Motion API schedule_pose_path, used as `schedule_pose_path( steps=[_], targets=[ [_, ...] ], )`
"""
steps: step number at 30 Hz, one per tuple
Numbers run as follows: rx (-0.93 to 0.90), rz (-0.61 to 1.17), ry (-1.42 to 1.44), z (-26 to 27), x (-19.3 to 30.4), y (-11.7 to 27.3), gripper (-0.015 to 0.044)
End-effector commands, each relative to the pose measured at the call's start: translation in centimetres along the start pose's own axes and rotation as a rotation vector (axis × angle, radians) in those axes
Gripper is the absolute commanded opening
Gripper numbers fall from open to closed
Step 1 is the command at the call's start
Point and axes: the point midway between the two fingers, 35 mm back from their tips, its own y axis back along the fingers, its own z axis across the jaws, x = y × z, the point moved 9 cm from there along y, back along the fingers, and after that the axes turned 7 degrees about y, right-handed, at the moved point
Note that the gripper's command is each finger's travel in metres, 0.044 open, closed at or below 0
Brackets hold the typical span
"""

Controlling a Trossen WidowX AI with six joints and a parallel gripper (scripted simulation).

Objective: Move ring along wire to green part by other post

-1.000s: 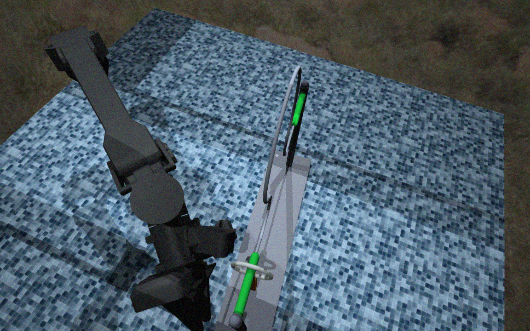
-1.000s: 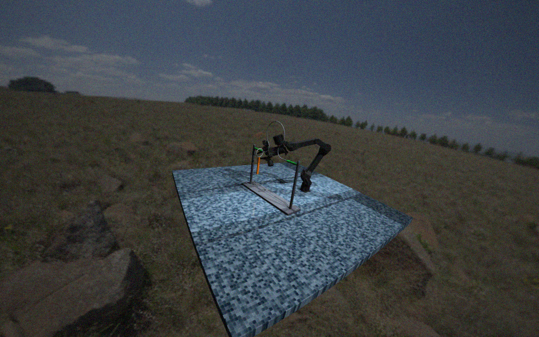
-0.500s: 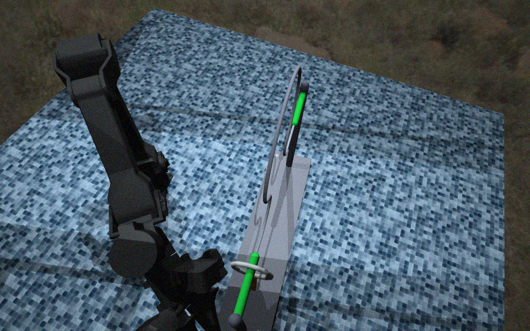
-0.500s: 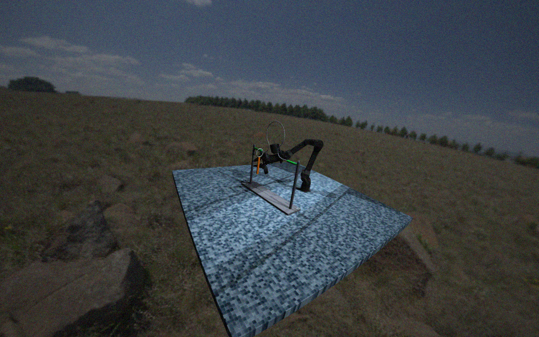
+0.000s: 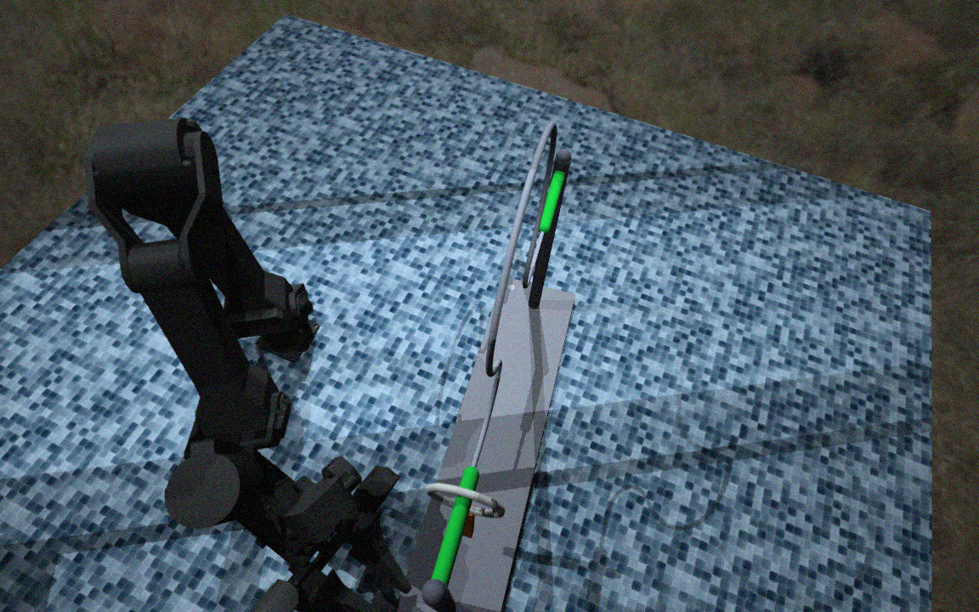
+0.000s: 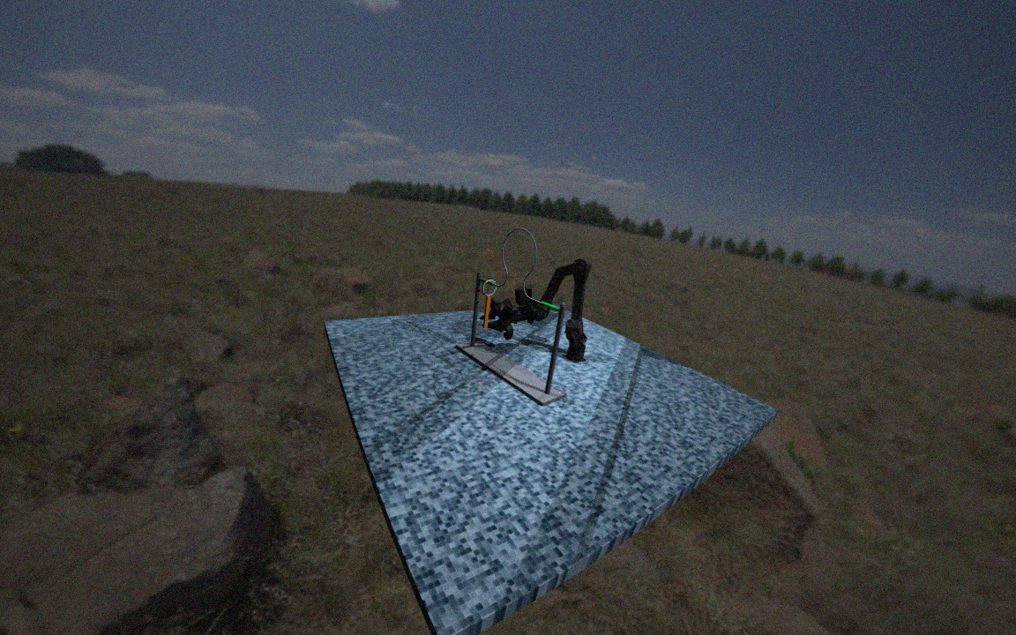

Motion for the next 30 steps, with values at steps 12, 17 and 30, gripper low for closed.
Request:
schedule_pose_path(
  steps=[12, 17, 30],
  targets=[
    [-0.218, -0.259, -0.227, 4.8, 2.8, 5.4, 0.0160],
    [-0.218, -0.259, -0.227, 4.8, 2.8, 5.4, 0.0160],
    [-0.238, -0.285, -0.442, 3.0, -2.4, 1.5, 0.0160]
  ],
)
